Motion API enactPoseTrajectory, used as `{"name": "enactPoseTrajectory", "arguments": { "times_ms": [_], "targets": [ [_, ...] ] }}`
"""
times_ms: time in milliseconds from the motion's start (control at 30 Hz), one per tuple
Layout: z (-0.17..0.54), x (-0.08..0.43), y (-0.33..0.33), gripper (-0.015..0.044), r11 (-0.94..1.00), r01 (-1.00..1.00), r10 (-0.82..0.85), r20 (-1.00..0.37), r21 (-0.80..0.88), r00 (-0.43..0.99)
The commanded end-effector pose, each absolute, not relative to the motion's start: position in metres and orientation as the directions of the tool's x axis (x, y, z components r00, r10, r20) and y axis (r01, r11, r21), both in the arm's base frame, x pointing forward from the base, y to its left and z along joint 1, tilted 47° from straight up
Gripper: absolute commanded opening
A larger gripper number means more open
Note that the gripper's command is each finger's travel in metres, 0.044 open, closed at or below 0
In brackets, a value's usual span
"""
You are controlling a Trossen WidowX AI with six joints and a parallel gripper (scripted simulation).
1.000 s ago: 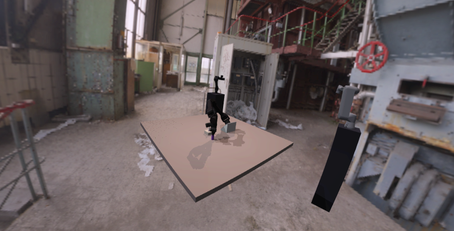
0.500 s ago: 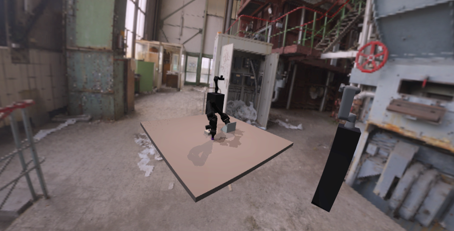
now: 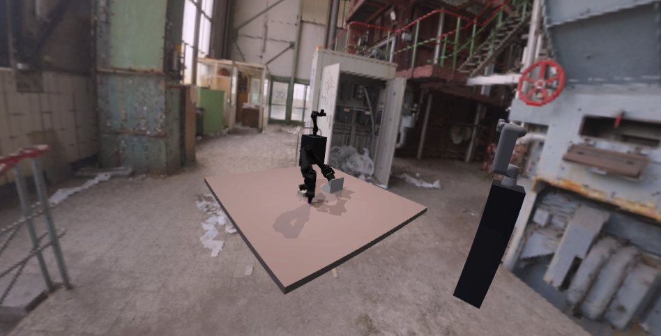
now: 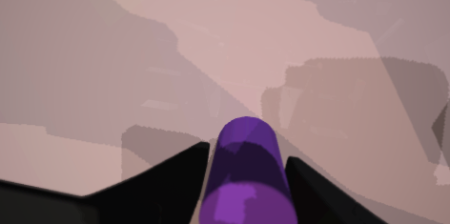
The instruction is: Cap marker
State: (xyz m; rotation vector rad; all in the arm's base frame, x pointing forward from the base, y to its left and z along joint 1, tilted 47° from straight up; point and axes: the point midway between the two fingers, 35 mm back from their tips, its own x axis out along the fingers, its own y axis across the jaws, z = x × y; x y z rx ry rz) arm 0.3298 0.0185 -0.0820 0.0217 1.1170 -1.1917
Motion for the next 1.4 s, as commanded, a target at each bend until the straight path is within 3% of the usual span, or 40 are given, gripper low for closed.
{"name": "enactPoseTrajectory", "arguments": {
  "times_ms": [0,200,300,933,1367],
  "targets": [
    [-0.082,0.330,0.018,0.0096,0.436,0.735,-0.722,-0.690,-0.519,-0.059],
    [-0.082,0.330,0.018,0.0056,0.436,0.735,-0.722,-0.690,-0.519,-0.059],
    [-0.079,0.331,0.021,0.0000,0.436,0.735,-0.721,-0.690,-0.518,-0.059],
    [-0.042,0.333,0.062,0.0000,0.438,0.735,-0.720,-0.692,-0.518,-0.059],
    [-0.013,0.325,0.053,0.0000,0.437,0.734,-0.720,-0.691,-0.519,-0.060]
  ]
}}
